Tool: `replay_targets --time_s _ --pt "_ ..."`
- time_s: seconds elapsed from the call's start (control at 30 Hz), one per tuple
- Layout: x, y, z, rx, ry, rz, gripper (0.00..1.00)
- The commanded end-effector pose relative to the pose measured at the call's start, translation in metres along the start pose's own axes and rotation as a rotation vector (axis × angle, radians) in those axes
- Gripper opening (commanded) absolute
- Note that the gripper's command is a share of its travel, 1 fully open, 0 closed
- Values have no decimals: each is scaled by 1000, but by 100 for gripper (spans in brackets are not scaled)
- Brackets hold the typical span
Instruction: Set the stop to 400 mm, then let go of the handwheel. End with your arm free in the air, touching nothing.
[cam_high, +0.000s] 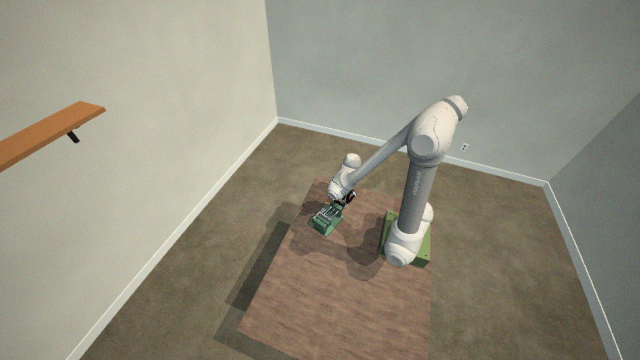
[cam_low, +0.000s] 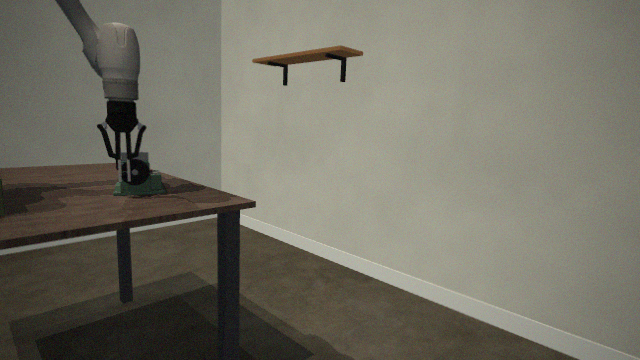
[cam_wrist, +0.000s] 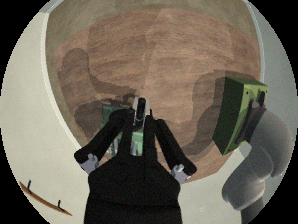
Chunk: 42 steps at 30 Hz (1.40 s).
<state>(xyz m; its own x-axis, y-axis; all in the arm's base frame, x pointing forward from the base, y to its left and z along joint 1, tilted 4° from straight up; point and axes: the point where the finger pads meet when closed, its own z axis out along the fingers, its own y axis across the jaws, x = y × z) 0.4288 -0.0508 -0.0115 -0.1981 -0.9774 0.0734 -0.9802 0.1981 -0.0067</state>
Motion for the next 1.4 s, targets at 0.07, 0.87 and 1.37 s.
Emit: replay_targets --time_s 0.07,0.87,1.37 --pt "0 -1 3 0 0 0 4" --pt "0 -6 13 0 0 0 4" --pt "0 -9 17 0 0 0 4"
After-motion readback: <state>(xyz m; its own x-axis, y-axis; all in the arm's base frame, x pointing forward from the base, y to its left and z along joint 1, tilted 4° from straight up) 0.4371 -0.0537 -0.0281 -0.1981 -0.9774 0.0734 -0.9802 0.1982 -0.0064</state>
